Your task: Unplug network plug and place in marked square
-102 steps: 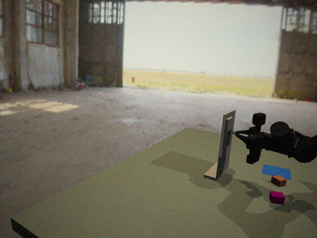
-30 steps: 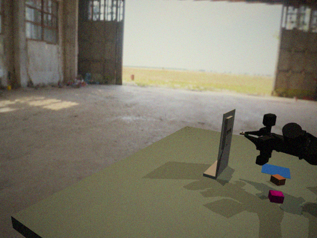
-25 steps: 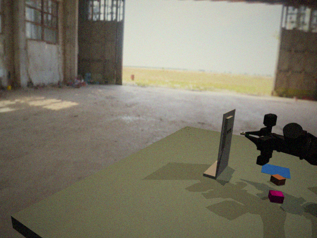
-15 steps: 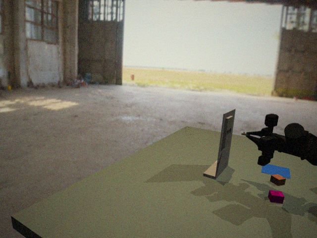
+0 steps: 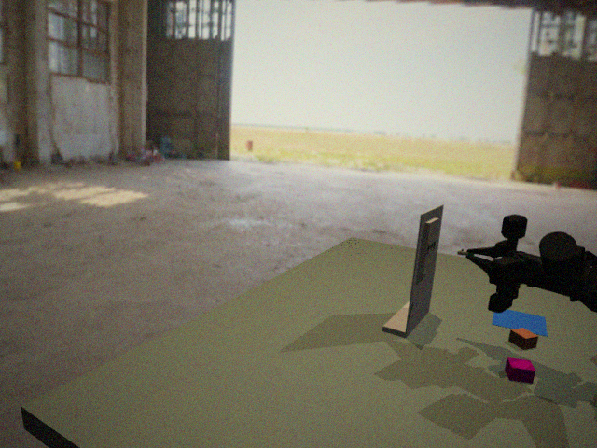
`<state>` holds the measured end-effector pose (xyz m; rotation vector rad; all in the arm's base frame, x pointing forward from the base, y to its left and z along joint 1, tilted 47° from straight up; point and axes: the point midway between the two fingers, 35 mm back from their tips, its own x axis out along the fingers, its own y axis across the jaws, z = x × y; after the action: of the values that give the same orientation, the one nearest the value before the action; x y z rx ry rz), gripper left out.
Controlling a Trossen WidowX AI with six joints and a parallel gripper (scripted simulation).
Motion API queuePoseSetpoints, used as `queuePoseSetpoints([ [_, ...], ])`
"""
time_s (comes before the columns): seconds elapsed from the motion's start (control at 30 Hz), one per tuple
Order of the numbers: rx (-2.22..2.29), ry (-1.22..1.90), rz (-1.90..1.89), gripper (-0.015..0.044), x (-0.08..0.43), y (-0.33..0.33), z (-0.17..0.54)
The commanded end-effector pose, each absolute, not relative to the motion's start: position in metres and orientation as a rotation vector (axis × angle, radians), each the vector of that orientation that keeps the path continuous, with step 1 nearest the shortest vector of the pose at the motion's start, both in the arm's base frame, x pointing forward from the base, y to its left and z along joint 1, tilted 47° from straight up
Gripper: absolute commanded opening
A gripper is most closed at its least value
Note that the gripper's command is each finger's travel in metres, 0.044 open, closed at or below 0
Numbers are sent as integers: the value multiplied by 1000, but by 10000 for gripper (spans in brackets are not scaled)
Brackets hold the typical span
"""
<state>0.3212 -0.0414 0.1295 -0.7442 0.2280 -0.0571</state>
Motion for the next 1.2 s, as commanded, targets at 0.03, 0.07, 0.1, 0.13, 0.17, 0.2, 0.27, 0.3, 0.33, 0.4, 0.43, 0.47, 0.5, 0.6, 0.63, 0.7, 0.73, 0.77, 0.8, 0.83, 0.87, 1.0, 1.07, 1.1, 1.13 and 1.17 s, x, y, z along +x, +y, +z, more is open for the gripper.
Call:
queuePoseSetpoints([
  [0.03,-746,227,-58,0,320,-48,136],
  [0.07,-746,227,-57,0,320,-51,138],
  [0.1,-746,227,-57,0,319,-53,139],
  [0.13,-747,228,-57,0,319,-55,141],
  [0.17,-747,228,-57,0,318,-57,143],
  [0.2,-747,228,-57,0,317,-59,145],
  [0.27,-748,228,-56,0,316,-63,148],
  [0.3,-748,228,-56,0,315,-65,150],
  [0.33,-748,228,-56,0,314,-67,152],
  [0.4,-749,228,-56,0,312,-70,156],
  [0.43,-749,228,-56,0,311,-72,157],
  [0.47,-749,228,-55,0,309,-74,159],
  [0.5,-749,228,-55,0,308,-76,161],
  [0.6,-750,228,-55,0,304,-81,167],
  [0.63,-750,228,-55,0,303,-83,169],
  [0.7,-751,228,-55,0,301,-85,171],
  [0.73,-751,227,-55,0,301,-85,171],
  [0.77,-751,227,-55,0,301,-85,171],
  [0.8,-751,230,-54,0,301,-85,171],
  [0.83,-754,239,-49,0,301,-86,169],
  [0.87,-758,252,-42,0,301,-87,166],
  [1.0,-775,317,-5,0,303,-92,150],
  [1.07,-782,348,14,0,303,-95,143],
  [1.1,-785,363,24,0,303,-96,139],
  [1.13,-788,378,34,0,303,-97,135],
  [1.17,-790,393,44,0,303,-99,131],
])
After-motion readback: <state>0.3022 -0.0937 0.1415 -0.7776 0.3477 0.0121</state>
